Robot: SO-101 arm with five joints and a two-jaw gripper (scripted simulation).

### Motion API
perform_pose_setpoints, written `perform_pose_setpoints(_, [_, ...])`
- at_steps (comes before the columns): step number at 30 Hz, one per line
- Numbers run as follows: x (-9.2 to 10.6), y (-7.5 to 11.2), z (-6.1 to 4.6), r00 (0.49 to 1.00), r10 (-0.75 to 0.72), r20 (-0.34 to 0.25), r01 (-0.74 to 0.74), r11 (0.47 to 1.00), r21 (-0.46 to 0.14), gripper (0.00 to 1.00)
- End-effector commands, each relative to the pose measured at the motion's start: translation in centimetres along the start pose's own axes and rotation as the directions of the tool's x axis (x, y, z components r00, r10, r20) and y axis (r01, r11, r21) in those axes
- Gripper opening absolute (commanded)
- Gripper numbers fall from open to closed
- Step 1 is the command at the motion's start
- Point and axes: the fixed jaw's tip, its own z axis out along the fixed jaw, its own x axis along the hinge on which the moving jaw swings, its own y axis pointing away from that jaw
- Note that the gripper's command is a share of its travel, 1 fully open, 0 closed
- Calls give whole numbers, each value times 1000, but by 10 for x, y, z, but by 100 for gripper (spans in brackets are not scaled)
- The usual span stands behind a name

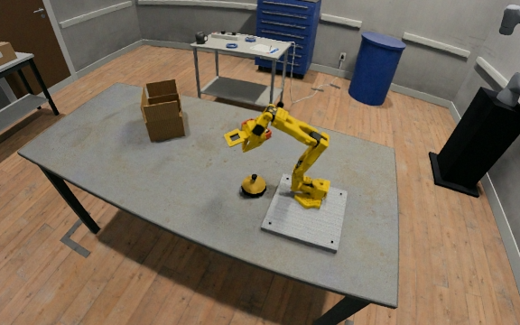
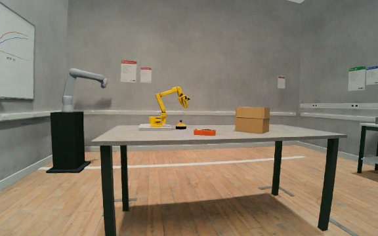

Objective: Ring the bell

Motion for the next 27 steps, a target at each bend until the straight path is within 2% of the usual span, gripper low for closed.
perform_pose_setpoints(1, [6,9,8,994,-100,-45,96,993,-66,0])
perform_pose_setpoints(9, [12,16,15,969,-238,-71,227,964,-136,0])
perform_pose_setpoints(21, [23,29,26,884,-462,-73,429,863,-268,0])
perform_pose_setpoints(23, [23,29,26,884,-462,-73,429,863,-268,0])
perform_pose_setpoints(27, [26,32,28,852,-520,-63,479,823,-305,0])
